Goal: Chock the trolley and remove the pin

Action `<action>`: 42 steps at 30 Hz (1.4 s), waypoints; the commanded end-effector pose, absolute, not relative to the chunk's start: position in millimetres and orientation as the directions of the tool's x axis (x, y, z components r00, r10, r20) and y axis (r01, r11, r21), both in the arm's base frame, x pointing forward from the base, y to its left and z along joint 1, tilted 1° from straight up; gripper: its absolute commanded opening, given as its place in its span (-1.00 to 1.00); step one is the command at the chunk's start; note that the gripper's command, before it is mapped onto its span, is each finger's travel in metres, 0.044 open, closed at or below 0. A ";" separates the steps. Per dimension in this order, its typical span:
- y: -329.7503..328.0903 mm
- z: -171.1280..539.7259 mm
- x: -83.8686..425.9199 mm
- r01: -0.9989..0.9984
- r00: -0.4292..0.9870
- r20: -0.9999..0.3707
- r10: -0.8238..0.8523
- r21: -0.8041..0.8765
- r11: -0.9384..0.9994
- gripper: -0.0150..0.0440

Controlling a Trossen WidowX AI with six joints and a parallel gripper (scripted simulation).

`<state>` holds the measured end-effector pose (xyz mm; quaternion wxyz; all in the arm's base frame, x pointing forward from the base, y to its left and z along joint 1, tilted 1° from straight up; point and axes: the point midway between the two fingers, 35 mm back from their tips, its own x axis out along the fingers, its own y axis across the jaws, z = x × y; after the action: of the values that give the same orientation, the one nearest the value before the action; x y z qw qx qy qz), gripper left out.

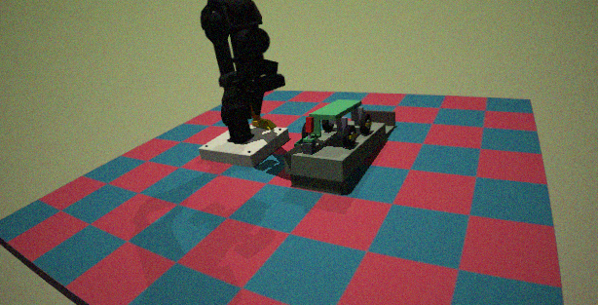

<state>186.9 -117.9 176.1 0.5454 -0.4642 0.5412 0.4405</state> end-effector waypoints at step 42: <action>-116.1 175.5 187.2 -0.110 0.018 -1.000 -0.022 -0.023 0.994 -0.49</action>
<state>187.0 -117.8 176.2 0.7137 -0.0517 0.6976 0.0354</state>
